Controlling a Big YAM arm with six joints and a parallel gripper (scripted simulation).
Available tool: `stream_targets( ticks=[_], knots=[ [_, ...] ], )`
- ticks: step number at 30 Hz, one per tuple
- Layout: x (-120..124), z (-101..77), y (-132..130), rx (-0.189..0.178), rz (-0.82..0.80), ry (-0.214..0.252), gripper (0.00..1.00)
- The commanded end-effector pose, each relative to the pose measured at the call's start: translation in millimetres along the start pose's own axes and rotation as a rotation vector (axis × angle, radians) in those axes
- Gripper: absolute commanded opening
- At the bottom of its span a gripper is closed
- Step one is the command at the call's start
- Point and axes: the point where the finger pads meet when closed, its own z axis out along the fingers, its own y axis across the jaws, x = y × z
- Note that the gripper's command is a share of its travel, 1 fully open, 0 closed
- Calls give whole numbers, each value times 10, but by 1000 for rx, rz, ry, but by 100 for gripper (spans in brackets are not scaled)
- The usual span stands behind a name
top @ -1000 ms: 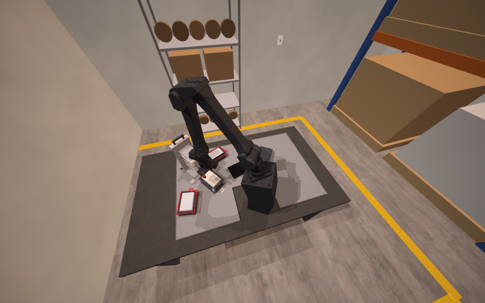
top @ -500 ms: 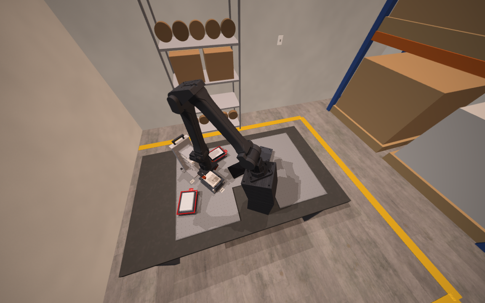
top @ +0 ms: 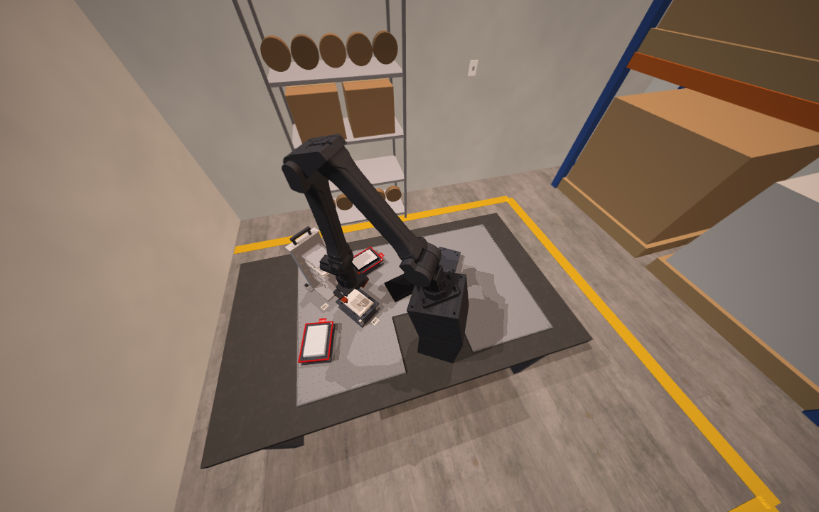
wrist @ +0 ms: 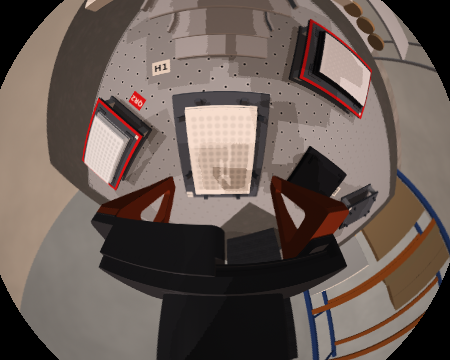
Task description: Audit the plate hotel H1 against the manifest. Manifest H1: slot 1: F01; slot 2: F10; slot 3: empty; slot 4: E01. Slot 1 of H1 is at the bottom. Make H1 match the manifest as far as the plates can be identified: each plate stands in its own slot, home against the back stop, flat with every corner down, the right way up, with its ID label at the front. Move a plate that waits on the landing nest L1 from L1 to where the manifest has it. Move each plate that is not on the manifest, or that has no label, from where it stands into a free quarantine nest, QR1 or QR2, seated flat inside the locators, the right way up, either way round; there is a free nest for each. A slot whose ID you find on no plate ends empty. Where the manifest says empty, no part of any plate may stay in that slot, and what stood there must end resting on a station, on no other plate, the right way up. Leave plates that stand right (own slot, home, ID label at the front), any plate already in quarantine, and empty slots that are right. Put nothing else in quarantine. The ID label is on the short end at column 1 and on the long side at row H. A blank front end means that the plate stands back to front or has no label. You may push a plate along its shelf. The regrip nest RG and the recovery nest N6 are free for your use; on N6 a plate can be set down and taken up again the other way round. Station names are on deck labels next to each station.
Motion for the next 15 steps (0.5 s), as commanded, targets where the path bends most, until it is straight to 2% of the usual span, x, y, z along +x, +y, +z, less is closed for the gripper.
stream_targets(
  ticks=[1,15],
  knots=[
    [-37,40,67,-4,0,-12,100],
    [-26,228,64,-4,0,-10,100]
  ],
)
